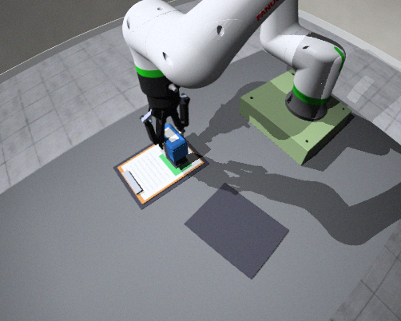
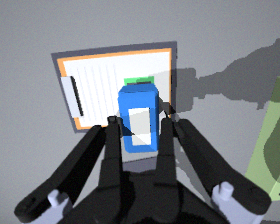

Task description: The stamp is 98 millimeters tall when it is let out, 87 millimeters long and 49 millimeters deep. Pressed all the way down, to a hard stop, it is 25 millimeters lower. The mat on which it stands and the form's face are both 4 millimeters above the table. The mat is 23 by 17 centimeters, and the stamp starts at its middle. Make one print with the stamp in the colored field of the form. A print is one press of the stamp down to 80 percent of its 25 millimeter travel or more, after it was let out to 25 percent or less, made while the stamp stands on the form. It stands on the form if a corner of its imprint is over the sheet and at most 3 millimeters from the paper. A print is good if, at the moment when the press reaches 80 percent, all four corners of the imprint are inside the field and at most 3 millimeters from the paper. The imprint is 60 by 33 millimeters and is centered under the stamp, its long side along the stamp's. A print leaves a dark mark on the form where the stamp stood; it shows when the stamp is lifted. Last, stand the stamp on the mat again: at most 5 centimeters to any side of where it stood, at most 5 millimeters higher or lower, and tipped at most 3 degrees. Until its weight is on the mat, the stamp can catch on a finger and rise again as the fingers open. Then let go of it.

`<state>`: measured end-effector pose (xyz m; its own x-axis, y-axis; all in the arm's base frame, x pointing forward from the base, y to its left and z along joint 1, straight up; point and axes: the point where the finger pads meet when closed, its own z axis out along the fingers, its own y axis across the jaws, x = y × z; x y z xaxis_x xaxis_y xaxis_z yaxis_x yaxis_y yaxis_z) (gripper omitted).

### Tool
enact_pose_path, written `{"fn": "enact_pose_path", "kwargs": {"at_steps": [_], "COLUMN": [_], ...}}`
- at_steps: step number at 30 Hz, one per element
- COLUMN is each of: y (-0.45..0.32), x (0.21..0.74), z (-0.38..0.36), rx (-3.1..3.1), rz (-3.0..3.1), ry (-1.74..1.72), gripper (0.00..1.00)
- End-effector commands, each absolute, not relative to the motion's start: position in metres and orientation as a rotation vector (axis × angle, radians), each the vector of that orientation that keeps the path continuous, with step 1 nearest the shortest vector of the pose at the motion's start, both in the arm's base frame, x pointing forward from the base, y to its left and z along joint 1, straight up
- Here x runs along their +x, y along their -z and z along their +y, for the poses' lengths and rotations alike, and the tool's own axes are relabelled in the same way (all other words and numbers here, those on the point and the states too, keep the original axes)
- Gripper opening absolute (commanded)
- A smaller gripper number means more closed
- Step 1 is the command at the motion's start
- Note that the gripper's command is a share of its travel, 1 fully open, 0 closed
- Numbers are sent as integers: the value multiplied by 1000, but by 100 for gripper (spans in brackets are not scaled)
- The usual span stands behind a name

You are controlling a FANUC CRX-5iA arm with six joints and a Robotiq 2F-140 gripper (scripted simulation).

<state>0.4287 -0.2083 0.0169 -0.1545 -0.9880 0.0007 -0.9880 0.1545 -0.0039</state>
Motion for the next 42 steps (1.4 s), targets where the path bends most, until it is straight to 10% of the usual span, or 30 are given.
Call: {"fn": "enact_pose_path", "kwargs": {"at_steps": [1,42], "y": [-10,31], "x": [429,429], "z": [-208,-208], "rx": [-2041,-2041], "rz": [2385,2385], "ry": [6,6], "gripper": [19,19]}}
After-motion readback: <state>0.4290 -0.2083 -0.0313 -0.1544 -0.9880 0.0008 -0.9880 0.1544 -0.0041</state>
